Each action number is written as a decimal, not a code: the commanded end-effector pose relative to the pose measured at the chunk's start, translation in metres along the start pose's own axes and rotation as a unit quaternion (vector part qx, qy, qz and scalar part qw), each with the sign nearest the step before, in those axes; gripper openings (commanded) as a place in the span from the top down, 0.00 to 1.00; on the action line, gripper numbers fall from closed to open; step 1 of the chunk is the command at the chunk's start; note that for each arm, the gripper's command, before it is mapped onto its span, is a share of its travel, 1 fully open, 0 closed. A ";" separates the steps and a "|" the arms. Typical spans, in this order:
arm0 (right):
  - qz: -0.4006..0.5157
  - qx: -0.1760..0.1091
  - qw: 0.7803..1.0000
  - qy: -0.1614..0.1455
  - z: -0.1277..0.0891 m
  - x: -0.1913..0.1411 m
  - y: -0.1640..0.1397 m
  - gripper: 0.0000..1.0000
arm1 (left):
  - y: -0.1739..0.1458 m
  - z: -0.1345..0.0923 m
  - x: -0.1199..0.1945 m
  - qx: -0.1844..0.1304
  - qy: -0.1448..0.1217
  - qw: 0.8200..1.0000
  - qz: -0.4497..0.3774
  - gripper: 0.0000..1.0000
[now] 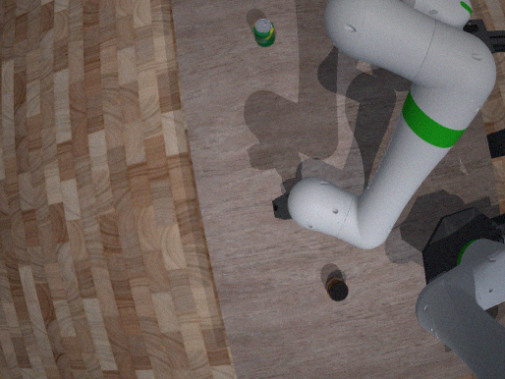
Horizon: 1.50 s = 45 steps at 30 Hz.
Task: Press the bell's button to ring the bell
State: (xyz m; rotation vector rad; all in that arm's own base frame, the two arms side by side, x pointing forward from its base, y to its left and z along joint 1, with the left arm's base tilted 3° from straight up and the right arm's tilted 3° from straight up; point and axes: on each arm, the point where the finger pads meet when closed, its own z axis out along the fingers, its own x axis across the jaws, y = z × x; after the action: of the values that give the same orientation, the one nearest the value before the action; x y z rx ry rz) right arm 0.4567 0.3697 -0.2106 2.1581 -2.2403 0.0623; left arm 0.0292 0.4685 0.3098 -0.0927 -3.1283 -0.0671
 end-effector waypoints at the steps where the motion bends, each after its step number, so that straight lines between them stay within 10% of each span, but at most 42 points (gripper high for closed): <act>1: 0.000 0.001 1.000 -0.001 -0.001 -0.001 -0.001 0.83 | 0.000 -0.001 0.000 -0.002 0.000 1.000 0.000 0.00; 45: 0.000 0.001 1.000 -0.001 0.009 -0.001 -0.001 0.83 | 0.000 -0.001 0.000 -0.002 0.000 1.000 0.000 0.00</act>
State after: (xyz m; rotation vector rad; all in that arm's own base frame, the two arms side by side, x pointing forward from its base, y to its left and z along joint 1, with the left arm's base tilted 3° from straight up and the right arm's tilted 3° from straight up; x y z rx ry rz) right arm 0.4568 0.3693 -0.2206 2.1582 -2.2404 0.0624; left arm 0.0292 0.4685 0.3098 -0.0927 -3.1283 -0.0671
